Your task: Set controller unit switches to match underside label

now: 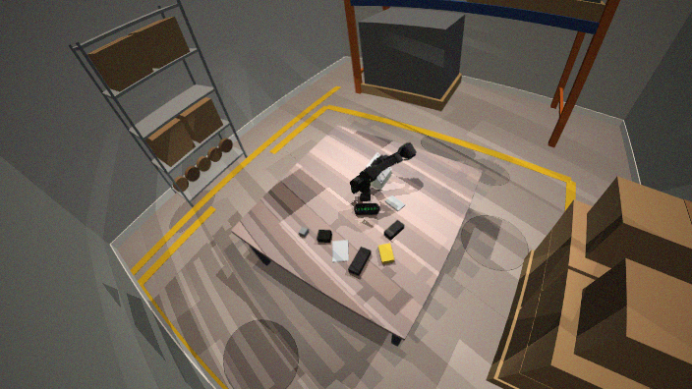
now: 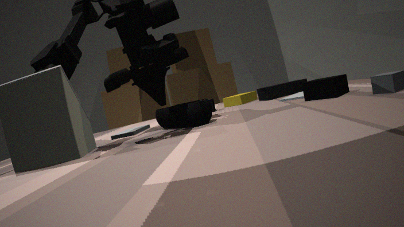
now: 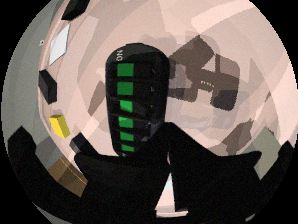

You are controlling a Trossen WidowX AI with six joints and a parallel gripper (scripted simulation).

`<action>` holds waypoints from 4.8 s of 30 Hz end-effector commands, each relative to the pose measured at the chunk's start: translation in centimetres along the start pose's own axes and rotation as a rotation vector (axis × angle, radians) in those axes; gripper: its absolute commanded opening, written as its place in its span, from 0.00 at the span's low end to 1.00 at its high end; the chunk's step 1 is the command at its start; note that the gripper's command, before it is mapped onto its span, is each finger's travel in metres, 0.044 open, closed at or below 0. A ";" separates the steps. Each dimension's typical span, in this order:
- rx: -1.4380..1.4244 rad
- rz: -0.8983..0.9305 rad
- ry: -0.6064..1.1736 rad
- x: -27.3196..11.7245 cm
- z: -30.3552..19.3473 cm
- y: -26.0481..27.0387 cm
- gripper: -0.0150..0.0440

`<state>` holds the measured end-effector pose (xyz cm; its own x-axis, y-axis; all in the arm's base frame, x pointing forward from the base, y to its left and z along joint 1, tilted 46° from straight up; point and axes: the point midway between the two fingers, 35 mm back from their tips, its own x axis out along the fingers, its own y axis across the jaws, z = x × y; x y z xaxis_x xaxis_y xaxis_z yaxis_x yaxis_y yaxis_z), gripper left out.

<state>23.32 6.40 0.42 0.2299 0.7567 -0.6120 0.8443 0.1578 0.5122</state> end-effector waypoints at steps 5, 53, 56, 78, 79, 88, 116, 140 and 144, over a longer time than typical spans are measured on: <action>0.010 -0.007 0.007 1.5 -0.1 -0.6 0.25; 0.007 -0.211 0.011 -2.7 -5.8 5.6 0.97; 0.007 -0.211 0.011 -2.5 -5.8 5.6 1.00; 0.007 -0.212 0.010 1.0 -5.6 5.0 1.00; 0.007 -0.212 0.010 1.2 -5.7 4.9 1.00; 0.008 -0.210 0.012 2.6 -5.8 4.6 1.00; 0.008 -0.209 0.014 3.2 -5.8 4.6 0.51; 0.007 -0.208 0.013 3.4 -4.8 6.5 0.25; 0.019 -0.217 0.016 3.5 -5.0 5.9 0.43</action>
<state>26.73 13.11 4.34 0.0342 0.7164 -0.6969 0.8820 0.3063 0.3581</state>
